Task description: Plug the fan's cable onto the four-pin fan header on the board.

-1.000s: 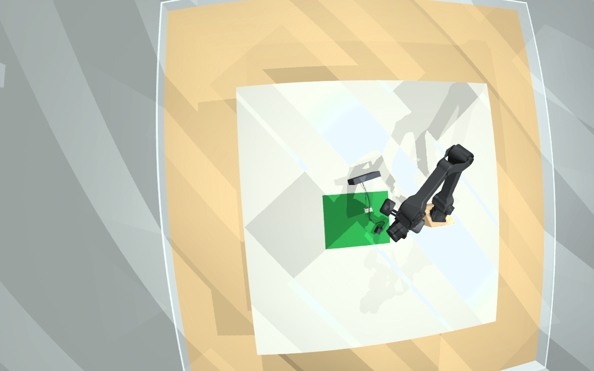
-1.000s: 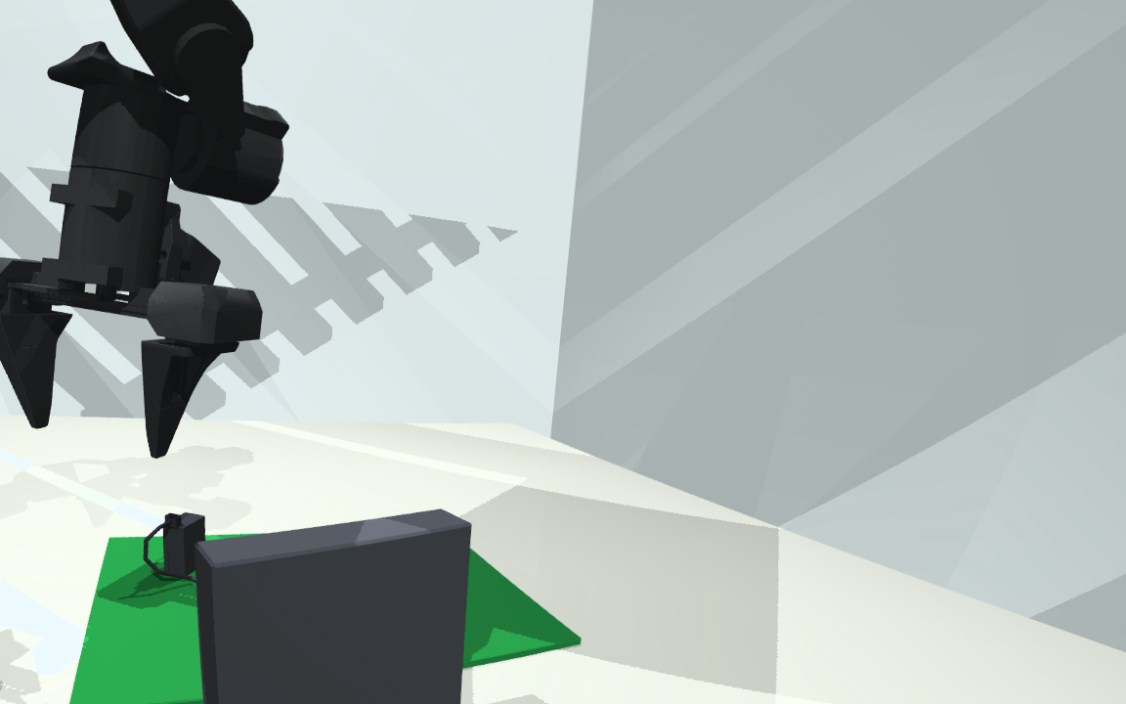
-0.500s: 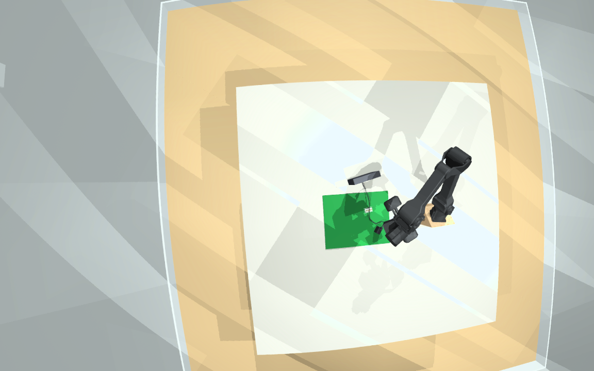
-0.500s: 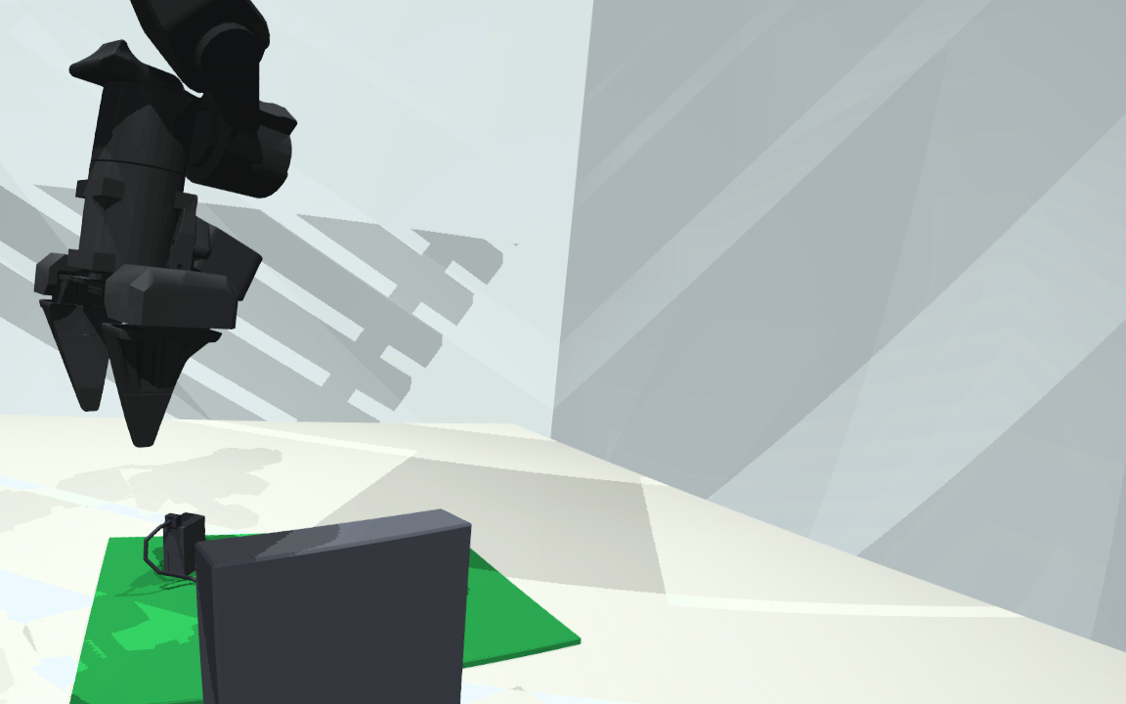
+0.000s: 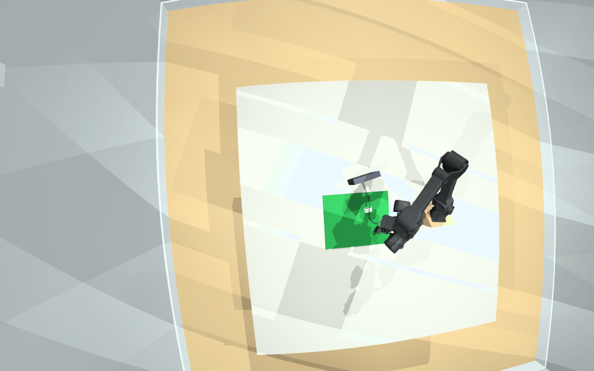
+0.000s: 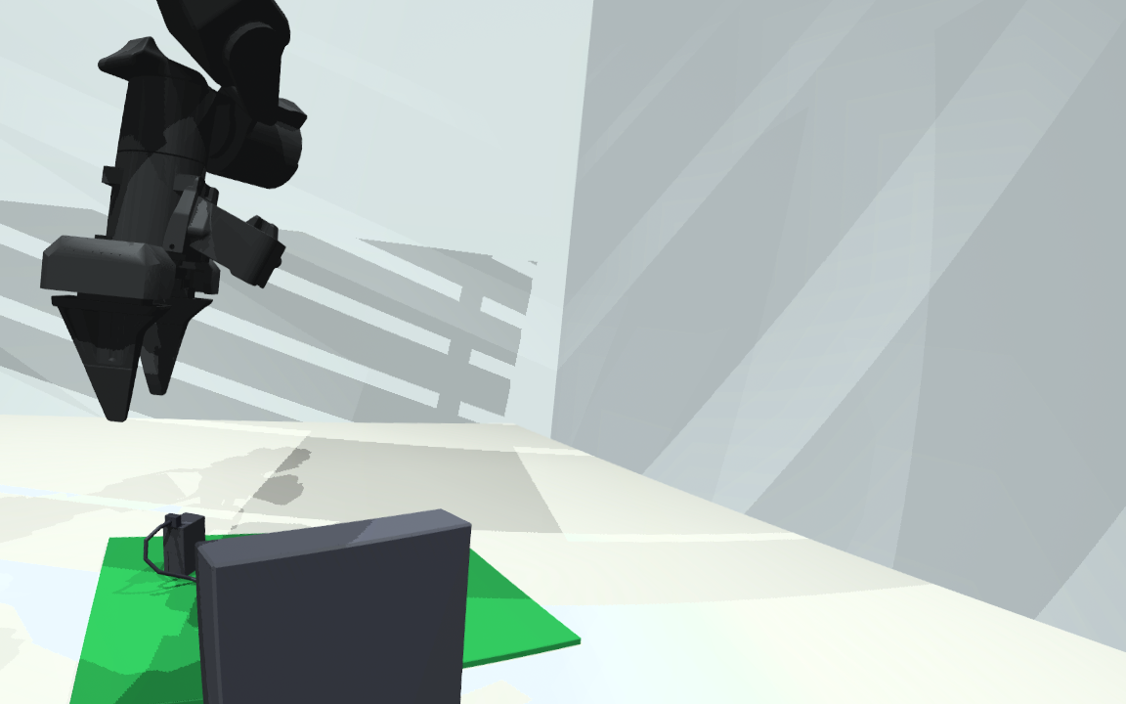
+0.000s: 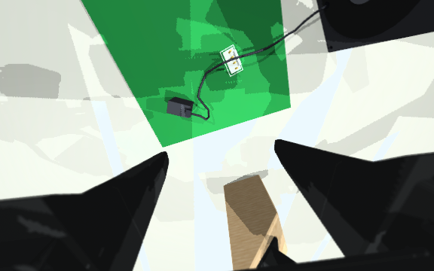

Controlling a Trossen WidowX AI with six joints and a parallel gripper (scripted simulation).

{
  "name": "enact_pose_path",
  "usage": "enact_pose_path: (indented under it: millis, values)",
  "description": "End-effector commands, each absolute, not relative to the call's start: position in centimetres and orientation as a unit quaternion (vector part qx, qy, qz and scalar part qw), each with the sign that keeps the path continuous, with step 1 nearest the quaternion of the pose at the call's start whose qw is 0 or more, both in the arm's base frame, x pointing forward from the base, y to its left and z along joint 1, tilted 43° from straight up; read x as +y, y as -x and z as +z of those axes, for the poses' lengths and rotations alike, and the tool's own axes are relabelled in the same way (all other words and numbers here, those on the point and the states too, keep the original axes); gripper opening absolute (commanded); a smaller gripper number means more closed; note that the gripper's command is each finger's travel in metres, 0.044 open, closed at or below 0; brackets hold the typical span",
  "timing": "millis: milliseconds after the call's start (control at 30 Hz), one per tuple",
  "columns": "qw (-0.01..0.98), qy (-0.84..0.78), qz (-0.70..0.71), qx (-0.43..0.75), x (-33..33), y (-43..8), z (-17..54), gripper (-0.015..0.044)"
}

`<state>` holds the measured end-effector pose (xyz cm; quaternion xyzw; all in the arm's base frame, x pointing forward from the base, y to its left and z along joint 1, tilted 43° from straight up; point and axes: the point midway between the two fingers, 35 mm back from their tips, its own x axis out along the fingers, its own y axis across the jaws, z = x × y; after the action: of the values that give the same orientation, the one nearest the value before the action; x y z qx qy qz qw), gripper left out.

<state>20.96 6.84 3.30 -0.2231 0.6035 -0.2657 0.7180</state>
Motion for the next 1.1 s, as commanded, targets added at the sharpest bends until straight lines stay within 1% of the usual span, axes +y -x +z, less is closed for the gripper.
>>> enact_pose_path:
  millis: [0, 400, 833, 1067]
  values:
    - [0.75, -0.071, -0.477, 0.454, 9.8, -22.2, 2.8, 0.044]
    - [0.707, -0.267, -0.579, 0.306, 11.7, -22.8, 2.3, 0.044]
    - [0.603, -0.461, -0.64, 0.122, 13.2, -23.2, 1.9, 0.044]
    - [0.601, -0.464, -0.641, 0.119, 13.3, -23.2, 1.9, 0.044]
